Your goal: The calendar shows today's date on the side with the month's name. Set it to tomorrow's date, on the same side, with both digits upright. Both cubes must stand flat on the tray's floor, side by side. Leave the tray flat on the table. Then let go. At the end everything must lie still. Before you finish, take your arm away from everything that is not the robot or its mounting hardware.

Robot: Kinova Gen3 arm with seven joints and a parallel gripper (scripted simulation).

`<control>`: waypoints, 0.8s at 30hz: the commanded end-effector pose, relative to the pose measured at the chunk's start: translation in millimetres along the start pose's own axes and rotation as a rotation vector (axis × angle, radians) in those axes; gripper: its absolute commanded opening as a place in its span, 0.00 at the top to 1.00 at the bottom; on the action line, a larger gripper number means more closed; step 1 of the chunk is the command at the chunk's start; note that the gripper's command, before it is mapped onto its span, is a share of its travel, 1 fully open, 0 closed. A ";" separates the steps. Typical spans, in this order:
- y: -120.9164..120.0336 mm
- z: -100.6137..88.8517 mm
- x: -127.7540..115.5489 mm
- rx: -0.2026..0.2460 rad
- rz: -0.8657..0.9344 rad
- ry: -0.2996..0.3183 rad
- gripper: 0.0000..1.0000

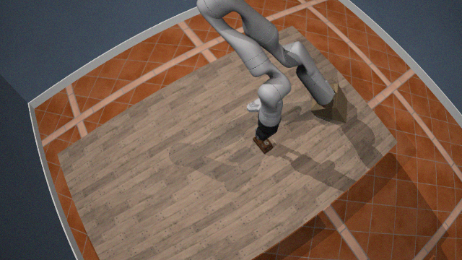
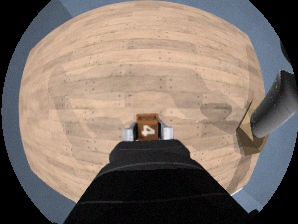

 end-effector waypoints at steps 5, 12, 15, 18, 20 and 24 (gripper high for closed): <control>-0.1 -0.3 -0.3 0.001 0.000 -0.001 0.40; -0.2 0.1 -0.3 0.001 0.000 -0.001 0.40; -0.2 0.8 -0.3 0.001 0.000 -0.001 0.40; -0.2 2.0 -0.3 0.001 0.000 -0.001 0.40; -0.2 3.2 -0.3 0.001 0.000 -0.001 0.40; -0.2 6.0 -0.3 0.001 0.000 -0.001 0.40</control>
Point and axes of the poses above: the point where the finger pads meet when closed, its own z axis out along the fingers, its own y axis across the jaws, x = y × z, the point moved 8 cm from there along -z, back along the fingers, and after that the axes turned 2 degrees about z, right-handed, at the moved point
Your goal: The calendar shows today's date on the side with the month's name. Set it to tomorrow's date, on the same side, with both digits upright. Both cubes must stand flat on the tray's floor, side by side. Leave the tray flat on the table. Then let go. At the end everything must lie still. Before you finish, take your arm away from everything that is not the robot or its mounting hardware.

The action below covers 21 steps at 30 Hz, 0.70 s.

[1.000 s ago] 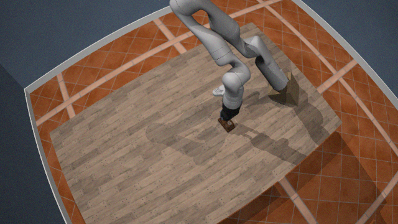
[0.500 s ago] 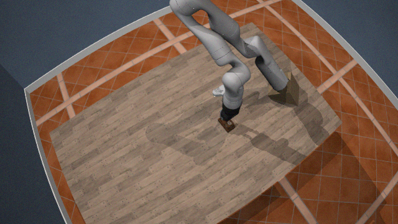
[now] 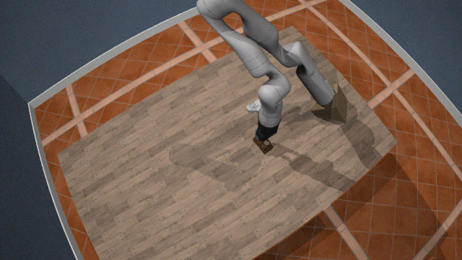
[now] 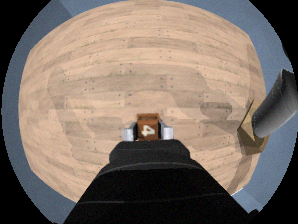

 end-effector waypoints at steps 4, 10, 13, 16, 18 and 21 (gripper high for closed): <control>0.6 3.0 0.2 -0.002 -0.001 0.002 0.40; 0.6 8.5 0.2 -0.002 -0.001 0.002 0.40; 0.6 11.2 0.2 -0.002 -0.001 0.002 0.40; 0.6 13.7 0.2 -0.002 -0.001 0.002 0.40; 0.6 15.3 0.2 -0.002 -0.001 0.002 0.40; 0.6 16.0 0.3 -0.002 -0.001 0.002 0.40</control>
Point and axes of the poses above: the point where the finger pads meet when closed, its own z axis out along the fingers, its own y axis across the jaws, x = y × z, the point moved 8 cm from there along -z, back along the fingers, and after that the axes turned 2 degrees about z, right-handed, at the moved point
